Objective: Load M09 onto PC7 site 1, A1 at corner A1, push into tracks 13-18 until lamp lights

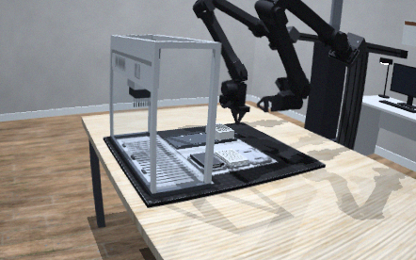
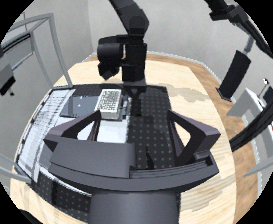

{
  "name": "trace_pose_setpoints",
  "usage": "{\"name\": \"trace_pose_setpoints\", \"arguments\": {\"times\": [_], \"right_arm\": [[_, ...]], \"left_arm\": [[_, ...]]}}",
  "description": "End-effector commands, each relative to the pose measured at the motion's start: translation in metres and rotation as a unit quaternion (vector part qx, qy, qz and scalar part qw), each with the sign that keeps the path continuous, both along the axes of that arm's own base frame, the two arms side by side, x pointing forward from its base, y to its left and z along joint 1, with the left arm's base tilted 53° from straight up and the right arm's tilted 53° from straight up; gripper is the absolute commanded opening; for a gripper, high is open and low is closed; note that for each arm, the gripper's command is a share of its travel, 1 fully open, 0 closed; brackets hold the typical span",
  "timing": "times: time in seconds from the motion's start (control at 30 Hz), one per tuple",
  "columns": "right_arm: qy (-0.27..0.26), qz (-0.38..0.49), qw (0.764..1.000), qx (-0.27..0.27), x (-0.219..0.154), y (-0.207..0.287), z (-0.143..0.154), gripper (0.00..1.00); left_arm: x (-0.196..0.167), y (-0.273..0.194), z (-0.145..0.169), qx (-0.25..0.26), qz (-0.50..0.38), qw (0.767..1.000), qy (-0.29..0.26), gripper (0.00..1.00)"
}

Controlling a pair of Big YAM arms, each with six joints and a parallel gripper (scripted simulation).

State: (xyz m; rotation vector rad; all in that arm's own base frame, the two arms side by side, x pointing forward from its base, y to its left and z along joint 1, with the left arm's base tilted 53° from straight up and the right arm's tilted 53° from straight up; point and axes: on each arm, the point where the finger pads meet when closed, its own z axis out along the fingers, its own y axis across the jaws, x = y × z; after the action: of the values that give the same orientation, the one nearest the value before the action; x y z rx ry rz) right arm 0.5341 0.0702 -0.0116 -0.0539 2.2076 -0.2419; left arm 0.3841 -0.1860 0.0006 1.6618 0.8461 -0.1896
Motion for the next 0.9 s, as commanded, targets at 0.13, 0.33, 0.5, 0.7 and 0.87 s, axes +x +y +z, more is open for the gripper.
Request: {"name": "trace_pose_setpoints", "arguments": {"times": [0.13, 0.33, 0.5, 0.7, 0.87], "right_arm": [[0.013, -0.015, 1.000, 0.009, -0.008, -0.011, -0.017, 0.00], [0.004, -0.015, 1.000, 0.011, 0.010, -0.012, -0.020, 0.00], [0.005, -0.013, 1.000, 0.008, 0.024, -0.015, -0.031, 0.00], [0.005, -0.012, 1.000, 0.007, 0.035, -0.018, -0.039, 0.00], [-0.002, -0.008, 1.000, 0.008, 0.042, -0.012, -0.022, 0.00]], "left_arm": [[-0.023, 0.000, -0.004, 0.001, -0.009, 1.000, 0.012, 1.00], [-0.023, 0.000, -0.004, 0.001, -0.009, 1.000, 0.012, 1.00], [-0.023, 0.000, -0.004, 0.001, -0.009, 1.000, 0.012, 1.00], [-0.023, 0.000, -0.004, 0.001, -0.009, 1.000, 0.012, 1.00], [-0.023, 0.000, -0.004, 0.001, -0.009, 1.000, 0.012, 1.00]]}}
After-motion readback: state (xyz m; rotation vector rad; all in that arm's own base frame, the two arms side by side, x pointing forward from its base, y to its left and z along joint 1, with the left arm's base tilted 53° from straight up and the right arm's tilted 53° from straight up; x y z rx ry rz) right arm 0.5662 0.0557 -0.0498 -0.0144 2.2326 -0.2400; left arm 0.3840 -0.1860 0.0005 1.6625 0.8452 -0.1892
